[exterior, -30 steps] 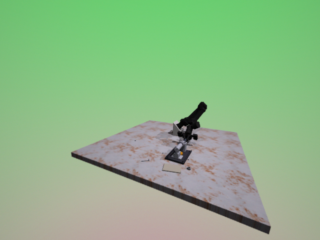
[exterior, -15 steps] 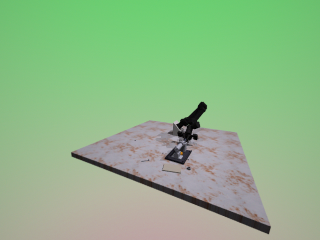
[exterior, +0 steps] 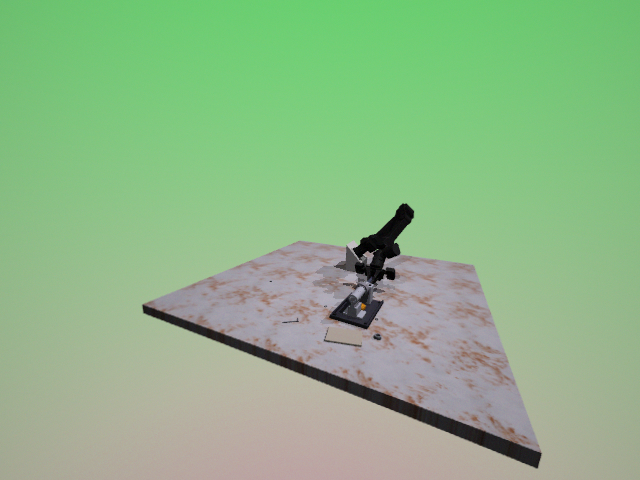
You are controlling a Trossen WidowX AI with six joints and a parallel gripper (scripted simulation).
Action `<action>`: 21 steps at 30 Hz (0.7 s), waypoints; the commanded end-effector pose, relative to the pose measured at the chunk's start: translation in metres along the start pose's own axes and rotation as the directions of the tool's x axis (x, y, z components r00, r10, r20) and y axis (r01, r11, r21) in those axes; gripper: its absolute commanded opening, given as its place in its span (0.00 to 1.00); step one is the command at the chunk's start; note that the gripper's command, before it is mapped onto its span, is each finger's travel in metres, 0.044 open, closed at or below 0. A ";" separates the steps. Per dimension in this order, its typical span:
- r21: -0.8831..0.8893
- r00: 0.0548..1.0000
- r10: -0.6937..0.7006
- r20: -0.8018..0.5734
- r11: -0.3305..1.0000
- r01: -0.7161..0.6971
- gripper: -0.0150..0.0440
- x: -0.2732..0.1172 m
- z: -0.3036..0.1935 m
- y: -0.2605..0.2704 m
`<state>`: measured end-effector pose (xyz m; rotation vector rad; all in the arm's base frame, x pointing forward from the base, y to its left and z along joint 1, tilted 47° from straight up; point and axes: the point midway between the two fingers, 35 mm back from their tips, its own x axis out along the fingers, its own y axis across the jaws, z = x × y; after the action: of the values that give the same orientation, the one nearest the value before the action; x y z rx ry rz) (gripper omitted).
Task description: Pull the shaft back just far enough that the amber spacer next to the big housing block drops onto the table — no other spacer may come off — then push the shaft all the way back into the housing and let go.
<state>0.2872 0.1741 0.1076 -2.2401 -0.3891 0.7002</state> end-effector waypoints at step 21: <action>0.001 1.000 0.003 -0.012 1.000 -0.003 0.25 0.005 -0.005 0.000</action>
<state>0.2928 0.1746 0.1083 -2.2386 -0.3843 0.6947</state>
